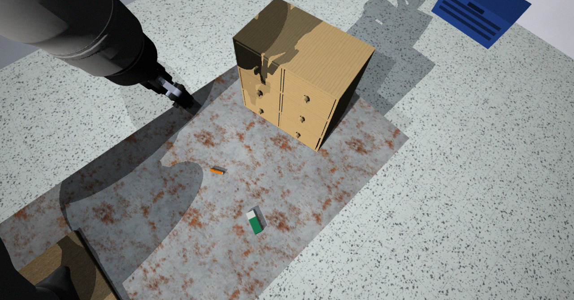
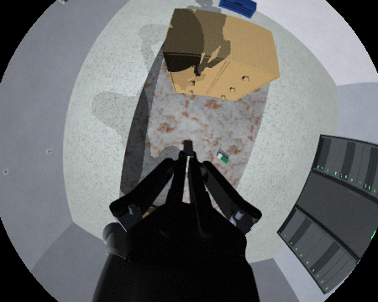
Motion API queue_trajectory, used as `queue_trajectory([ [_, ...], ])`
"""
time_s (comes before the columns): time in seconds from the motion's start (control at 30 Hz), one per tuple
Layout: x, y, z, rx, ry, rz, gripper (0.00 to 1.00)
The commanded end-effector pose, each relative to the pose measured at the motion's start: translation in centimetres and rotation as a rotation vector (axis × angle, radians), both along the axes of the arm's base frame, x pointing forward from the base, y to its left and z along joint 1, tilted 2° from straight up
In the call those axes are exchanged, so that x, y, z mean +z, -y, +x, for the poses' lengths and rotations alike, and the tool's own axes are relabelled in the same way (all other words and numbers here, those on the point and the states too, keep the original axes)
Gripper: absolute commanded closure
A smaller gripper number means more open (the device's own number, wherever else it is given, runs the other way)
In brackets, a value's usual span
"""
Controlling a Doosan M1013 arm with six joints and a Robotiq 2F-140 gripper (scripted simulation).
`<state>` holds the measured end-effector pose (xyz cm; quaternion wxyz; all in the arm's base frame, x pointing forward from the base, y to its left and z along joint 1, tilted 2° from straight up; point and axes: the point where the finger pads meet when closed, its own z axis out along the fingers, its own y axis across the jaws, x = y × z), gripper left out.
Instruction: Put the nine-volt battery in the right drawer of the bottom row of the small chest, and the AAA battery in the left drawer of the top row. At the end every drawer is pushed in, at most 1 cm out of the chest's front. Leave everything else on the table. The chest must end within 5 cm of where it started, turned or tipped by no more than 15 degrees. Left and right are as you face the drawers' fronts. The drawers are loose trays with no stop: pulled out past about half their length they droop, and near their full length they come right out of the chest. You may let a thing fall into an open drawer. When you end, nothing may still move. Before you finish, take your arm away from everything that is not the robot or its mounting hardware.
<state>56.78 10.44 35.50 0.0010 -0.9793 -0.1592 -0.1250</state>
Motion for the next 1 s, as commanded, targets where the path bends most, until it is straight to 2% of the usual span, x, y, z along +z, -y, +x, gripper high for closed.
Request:
queue_trajectory([
  [0.0,-0.4,-0.1,0.4,0.003,0.046,0.016,1.00],
  [0.5,-4.1,-1.2,4.1,0.021,0.475,0.159,1.00],
  [0.57,-4.1,-1.2,4.1,0.021,0.475,0.159,1.00],
  [0.77,-5.1,-1.5,5.0,0.025,0.586,0.195,1.00],
  [0.97,-5.6,-1.6,5.5,0.028,0.647,0.216,1.00],
])
